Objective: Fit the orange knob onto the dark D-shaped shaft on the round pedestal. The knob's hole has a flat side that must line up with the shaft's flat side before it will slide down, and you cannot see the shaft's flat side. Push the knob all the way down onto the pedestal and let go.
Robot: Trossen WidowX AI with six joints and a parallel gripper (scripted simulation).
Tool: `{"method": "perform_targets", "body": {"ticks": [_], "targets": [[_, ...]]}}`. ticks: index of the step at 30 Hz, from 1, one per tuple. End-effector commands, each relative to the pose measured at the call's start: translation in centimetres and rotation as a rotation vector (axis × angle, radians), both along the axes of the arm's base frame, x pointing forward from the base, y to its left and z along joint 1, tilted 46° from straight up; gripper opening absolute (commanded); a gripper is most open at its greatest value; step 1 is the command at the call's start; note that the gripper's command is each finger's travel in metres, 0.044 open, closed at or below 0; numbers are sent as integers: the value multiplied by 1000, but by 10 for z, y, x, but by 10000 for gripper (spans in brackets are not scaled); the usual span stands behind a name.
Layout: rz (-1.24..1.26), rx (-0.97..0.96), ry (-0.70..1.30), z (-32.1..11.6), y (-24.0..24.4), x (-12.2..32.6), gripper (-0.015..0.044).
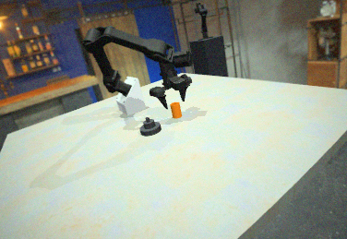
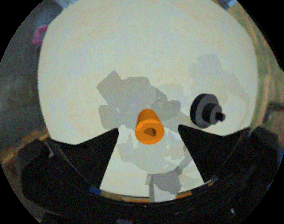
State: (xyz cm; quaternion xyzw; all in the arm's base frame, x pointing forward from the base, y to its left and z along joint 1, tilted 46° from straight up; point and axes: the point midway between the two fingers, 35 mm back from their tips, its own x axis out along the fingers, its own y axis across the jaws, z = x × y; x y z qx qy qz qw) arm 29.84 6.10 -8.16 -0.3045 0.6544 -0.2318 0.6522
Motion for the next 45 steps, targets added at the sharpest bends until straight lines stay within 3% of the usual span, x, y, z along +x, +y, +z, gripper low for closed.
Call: {"method": "perform_targets", "body": {"ticks": [1, 27, 37, 43, 45], "targets": [[5, -5, 5, -5, -5, 0, 440], [4, -9, 5, -31, -34, -1, 440], [4, -9, 5, -31, -34, -1, 177], [4, -9, 5, -31, -34, -1, 138], [4, -9, 5, -31, -33, 0, 85]]}}
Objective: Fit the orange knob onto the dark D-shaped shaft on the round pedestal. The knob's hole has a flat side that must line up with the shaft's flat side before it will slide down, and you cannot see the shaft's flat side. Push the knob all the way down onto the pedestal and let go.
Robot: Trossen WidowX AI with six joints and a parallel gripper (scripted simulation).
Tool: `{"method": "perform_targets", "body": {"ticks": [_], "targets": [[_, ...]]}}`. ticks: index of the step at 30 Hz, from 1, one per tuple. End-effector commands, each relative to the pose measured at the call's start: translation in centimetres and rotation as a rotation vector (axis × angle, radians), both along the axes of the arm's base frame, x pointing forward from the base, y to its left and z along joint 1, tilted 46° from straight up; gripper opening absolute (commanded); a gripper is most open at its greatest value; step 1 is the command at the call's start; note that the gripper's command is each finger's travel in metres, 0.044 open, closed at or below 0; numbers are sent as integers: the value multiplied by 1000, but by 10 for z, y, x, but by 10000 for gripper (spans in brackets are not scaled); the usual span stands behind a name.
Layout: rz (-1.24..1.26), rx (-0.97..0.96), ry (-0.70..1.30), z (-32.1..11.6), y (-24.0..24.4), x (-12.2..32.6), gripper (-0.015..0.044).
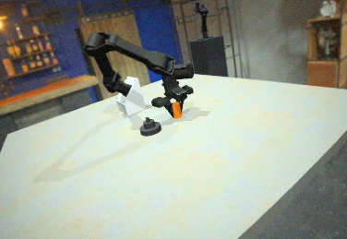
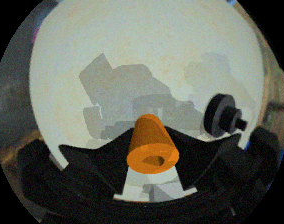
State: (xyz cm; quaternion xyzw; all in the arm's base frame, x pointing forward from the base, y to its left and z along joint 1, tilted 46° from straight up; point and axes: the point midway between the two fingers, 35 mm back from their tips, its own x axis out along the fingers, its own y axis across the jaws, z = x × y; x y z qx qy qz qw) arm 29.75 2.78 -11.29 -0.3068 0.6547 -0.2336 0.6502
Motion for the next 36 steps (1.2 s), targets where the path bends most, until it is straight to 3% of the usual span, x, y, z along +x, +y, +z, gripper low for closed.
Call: {"method": "perform_targets", "body": {"ticks": [1, 4, 20, 36], "targets": [[5, -1, 2, 3, 3, 1, 59], [6, 3, 2, 15, 19, 4, 0], [5, 4, 4, 98, 99, -4, 0], [7, 16, 8, 114, 69, 8, 0]]}}
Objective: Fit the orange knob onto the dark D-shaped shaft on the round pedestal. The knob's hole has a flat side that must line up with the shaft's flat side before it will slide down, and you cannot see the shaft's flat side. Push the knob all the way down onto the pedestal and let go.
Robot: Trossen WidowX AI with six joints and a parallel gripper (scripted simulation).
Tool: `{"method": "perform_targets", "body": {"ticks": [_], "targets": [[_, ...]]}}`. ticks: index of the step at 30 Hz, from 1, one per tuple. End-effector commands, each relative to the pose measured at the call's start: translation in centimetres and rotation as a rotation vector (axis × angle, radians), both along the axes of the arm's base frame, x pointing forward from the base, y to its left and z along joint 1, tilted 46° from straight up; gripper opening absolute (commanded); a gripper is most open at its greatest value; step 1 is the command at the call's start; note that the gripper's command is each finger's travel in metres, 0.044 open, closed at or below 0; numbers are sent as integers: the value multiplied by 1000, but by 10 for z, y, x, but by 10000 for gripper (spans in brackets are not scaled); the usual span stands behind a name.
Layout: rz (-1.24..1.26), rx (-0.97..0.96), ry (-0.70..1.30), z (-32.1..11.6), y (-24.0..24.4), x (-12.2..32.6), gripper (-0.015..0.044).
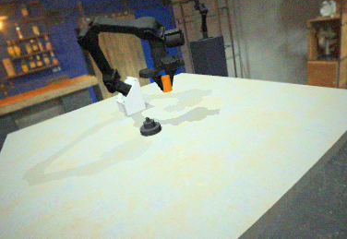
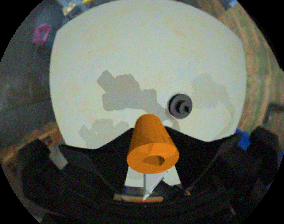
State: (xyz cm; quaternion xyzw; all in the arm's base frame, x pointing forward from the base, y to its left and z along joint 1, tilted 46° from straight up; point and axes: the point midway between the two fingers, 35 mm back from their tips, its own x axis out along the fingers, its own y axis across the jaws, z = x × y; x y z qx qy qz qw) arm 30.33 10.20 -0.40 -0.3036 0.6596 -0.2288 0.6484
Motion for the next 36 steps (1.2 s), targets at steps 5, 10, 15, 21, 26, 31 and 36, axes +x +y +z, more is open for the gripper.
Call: {"method": "perform_targets", "body": {"ticks": [5, 10, 15, 21, 26, 31, 36], "targets": [[7, 9, 1, 11, -19, 6, 0], [7, 10, 1, 18, -32, 10, 0], [8, 9, -1, 24, -47, 13, 0], [9, 5, -3, 32, -65, 15, 0], [9, 0, -4, 39, -80, 17, 0], [9, -7, -6, 45, -95, 17, 0], [7, -15, -6, 52, -110, 16, 0]]}}
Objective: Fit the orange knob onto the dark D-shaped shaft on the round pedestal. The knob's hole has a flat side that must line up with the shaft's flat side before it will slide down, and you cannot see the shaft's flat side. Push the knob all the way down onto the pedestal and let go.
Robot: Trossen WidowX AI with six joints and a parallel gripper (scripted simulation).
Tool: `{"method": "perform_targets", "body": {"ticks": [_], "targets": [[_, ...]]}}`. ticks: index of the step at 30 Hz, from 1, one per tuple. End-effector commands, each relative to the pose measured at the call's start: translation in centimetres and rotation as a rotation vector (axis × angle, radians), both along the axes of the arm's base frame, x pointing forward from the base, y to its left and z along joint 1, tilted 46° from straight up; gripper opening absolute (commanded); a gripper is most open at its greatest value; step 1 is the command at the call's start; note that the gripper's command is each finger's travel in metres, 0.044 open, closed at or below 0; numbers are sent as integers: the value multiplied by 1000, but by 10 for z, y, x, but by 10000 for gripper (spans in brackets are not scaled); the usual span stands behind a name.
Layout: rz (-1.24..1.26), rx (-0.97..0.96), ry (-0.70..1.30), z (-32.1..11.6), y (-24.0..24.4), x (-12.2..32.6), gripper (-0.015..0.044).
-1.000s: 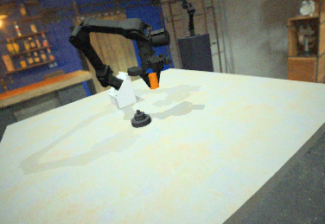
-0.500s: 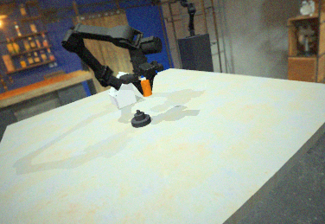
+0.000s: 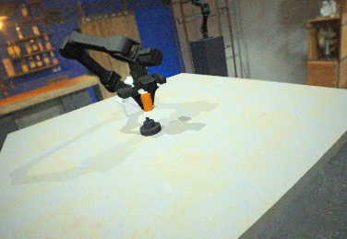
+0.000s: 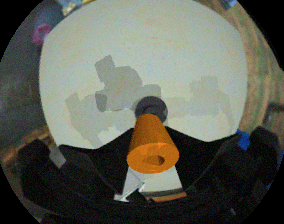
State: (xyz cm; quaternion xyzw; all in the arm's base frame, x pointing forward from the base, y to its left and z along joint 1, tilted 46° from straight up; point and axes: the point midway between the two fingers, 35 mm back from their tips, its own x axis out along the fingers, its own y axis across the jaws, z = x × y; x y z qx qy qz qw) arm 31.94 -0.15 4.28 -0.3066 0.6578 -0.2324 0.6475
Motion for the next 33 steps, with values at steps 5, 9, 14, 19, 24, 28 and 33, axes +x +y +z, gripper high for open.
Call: {"method": "perform_targets", "body": {"ticks": [5, 9, 14, 19, 24, 28, 33], "targets": [[6, -8, -4, 6, -13, 0, 0], [6, -8, -5, -1, -19, 0, 0], [6, -9, -5, -11, -30, 0, 0], [1, -9, -10, -9, -27, 1, 0], [1, -9, -10, -10, -29, 2, 0], [1, -9, -10, -11, -30, 1, 0], [1, -9, -10, -11, -30, 1, 0]]}}
